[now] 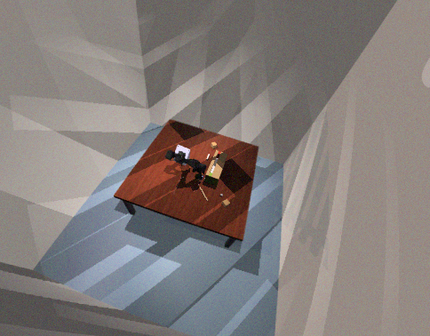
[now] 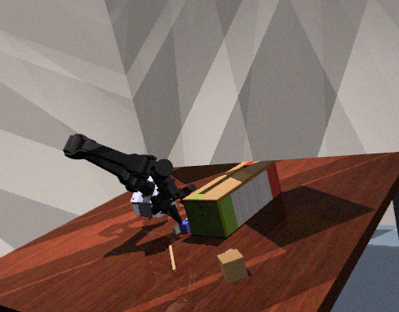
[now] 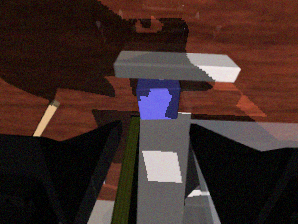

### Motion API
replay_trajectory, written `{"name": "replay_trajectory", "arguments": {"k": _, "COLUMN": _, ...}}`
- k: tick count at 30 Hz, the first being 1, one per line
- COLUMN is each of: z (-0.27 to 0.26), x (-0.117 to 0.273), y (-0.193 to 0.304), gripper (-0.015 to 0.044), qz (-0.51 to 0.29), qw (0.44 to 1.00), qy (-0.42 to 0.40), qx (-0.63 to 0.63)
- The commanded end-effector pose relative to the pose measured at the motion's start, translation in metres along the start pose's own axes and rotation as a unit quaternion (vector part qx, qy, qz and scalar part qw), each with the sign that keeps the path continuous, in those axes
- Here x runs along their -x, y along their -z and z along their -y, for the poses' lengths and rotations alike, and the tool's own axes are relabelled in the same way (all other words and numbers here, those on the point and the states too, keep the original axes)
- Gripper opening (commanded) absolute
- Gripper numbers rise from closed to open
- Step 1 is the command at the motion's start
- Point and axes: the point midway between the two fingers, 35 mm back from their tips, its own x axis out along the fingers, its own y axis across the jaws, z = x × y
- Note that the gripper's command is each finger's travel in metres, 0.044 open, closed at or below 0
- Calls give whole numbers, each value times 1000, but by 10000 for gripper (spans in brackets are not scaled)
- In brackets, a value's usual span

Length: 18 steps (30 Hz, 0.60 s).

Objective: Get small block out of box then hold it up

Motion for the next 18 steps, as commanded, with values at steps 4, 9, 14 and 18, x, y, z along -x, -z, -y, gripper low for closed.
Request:
{"name": "replay_trajectory", "arguments": {"k": 4, "z": 2, "x": -11, "y": -7, "gripper": 285, "qz": 2, "qw": 1000, "qy": 3, "qx": 3}}
{"name": "replay_trajectory", "arguments": {"k": 9, "z": 2, "x": -18, "y": -11, "gripper": 285, "qz": 1, "qw": 1000, "qy": 2, "qx": 2}}
{"name": "replay_trajectory", "arguments": {"k": 14, "z": 2, "x": -25, "y": -15, "gripper": 285, "qz": 1, "qw": 1000, "qy": 2, "qx": 2}}
{"name": "replay_trajectory", "arguments": {"k": 18, "z": 1, "x": -28, "y": -16, "gripper": 285, "qz": 0, "qw": 1000, "qy": 1, "qx": 2}}
